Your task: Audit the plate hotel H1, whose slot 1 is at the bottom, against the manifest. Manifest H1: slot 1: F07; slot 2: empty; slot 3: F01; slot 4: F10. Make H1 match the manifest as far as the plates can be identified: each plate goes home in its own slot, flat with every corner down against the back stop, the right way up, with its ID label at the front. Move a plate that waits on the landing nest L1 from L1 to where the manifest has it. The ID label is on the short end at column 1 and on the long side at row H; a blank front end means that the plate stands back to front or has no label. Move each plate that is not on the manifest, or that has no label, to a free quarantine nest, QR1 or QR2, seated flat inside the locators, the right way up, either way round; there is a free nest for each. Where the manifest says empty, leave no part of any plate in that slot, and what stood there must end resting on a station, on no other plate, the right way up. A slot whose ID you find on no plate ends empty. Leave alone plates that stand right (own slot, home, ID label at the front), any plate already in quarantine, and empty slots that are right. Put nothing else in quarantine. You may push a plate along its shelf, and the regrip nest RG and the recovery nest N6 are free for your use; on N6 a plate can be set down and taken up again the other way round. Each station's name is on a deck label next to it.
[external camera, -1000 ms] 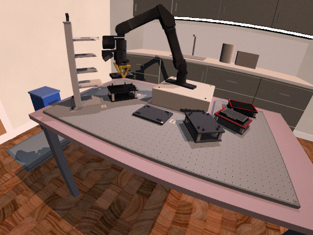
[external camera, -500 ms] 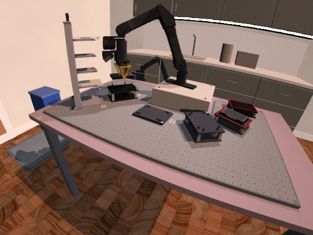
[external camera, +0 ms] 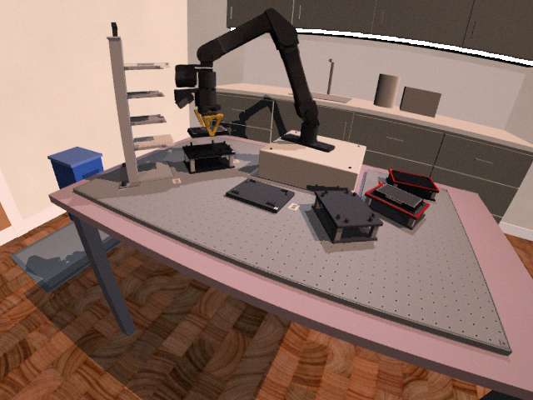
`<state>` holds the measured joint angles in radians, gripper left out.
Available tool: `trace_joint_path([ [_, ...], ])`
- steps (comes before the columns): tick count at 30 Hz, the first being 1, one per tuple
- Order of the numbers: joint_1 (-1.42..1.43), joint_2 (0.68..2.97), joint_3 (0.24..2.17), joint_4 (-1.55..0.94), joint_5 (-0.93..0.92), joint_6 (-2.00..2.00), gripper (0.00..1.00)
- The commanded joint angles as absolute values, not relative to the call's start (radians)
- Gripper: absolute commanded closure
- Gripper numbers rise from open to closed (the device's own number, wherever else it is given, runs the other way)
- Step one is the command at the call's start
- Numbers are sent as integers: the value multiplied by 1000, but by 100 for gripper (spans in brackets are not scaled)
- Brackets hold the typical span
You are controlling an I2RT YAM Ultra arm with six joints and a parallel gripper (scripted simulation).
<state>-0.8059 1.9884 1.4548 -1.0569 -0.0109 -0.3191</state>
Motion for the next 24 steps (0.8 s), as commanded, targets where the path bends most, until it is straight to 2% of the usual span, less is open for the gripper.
trace_joint_path([
  [1, -805, 1983, 1456, -1040, -12, -319, 14],
  [24, -805, 2000, 1423, -989, -12, -319, 14],
])
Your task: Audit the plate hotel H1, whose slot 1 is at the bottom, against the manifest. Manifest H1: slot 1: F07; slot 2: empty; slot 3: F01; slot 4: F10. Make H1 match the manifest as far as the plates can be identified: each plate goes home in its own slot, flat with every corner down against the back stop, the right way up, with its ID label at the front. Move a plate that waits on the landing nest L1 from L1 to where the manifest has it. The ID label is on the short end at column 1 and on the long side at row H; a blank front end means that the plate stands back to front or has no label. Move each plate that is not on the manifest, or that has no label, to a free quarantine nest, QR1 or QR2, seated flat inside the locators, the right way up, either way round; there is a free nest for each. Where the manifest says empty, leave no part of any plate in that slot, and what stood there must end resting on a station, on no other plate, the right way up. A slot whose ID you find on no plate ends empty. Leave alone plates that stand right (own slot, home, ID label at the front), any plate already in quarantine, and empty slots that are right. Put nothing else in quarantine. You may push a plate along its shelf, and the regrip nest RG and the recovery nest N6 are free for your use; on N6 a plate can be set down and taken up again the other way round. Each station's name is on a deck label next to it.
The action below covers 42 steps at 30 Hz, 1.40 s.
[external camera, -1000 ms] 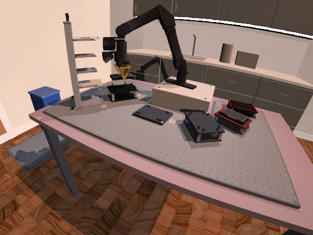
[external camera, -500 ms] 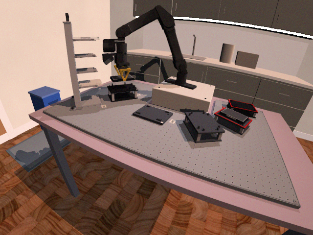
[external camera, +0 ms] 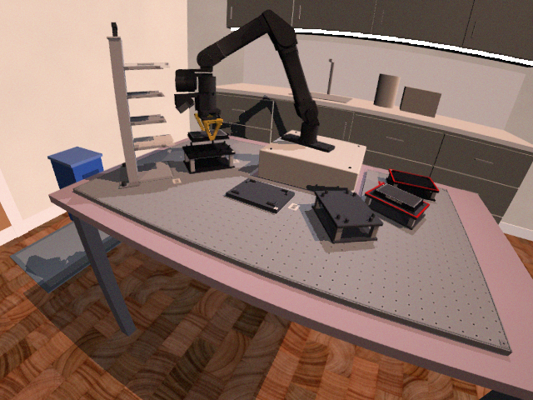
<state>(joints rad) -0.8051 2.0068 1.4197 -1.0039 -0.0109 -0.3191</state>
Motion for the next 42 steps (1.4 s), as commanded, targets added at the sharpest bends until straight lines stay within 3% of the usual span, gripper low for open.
trace_joint_path([
  [1, -805, 2001, 1422, -987, -12, -319, 14],
  [42, -804, 2034, 1371, -903, -12, -318, 14],
])
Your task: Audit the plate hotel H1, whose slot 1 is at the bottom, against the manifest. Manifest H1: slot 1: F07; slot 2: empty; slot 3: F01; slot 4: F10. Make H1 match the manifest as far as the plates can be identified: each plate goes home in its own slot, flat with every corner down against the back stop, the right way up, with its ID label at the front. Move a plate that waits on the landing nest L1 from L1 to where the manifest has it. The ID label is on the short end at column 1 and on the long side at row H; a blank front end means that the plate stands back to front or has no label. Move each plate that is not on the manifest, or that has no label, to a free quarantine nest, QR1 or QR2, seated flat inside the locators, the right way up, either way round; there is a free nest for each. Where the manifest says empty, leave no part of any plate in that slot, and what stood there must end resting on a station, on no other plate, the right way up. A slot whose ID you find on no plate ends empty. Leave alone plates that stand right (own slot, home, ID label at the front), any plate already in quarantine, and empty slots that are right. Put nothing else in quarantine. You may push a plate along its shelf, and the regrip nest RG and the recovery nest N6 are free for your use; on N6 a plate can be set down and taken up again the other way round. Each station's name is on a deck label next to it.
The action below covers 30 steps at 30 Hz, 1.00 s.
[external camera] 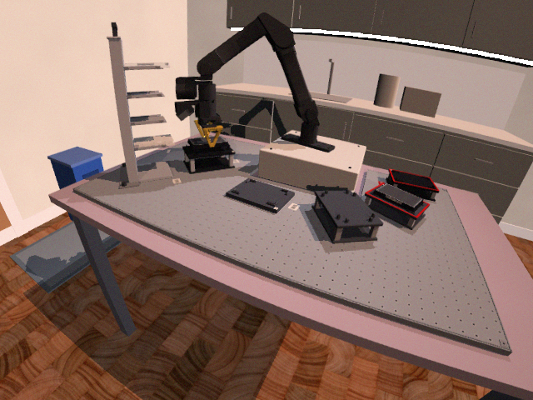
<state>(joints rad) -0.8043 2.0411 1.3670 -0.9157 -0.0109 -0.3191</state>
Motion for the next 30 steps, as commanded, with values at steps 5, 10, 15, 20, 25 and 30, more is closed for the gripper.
trace_joint_path([
  [5, -804, 2040, 1364, -891, -12, -318, 14],
  [10, -804, 2045, 1358, -879, -12, -318, 14],
  [15, -804, 2048, 1354, -872, -12, -318, 14],
  [20, -803, 2054, 1348, -860, -12, -318, 14],
  [25, -803, 2060, 1342, -849, -12, -317, 14],
  [30, -803, 2063, 1339, -842, -12, -317, 14],
])
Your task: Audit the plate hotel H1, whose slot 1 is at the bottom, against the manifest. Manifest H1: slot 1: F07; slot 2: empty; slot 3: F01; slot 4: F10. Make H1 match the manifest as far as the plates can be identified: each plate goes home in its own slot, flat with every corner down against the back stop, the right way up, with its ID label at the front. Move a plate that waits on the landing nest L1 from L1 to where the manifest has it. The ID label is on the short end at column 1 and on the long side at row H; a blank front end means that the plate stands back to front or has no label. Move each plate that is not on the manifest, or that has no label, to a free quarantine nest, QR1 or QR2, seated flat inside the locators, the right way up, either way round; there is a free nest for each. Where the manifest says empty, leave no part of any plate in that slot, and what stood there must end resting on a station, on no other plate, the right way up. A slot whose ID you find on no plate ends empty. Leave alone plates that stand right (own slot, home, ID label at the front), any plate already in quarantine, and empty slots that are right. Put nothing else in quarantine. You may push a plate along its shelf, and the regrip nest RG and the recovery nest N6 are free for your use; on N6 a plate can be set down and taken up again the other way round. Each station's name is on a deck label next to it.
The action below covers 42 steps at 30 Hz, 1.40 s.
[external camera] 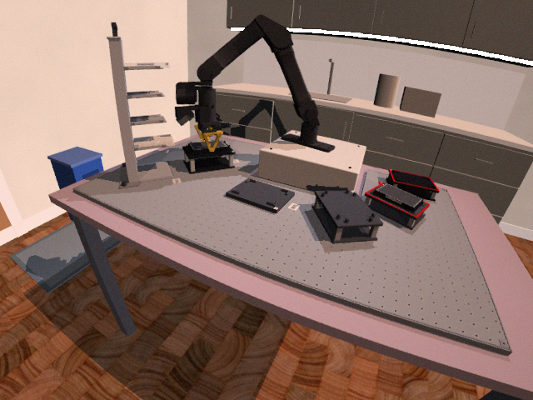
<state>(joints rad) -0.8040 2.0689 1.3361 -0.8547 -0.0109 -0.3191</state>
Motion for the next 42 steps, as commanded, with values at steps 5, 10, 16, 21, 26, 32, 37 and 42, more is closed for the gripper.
trace_joint_path([
  [5, -803, 2064, 1338, -841, -12, -317, 0],
  [10, -803, 2064, 1338, -841, -12, -317, 0],
  [16, -803, 2064, 1338, -841, -12, -317, 0],
  [21, -804, 2041, 1362, -887, -12, -318, 0],
  [26, -804, 2015, 1396, -946, -12, -318, 0],
  [32, -805, 1994, 1434, -1007, -12, -319, 0],
  [37, -805, 1979, 1468, -1055, -12, -319, 0],
  [42, -805, 1970, 1492, -1089, -12, -320, 0],
])
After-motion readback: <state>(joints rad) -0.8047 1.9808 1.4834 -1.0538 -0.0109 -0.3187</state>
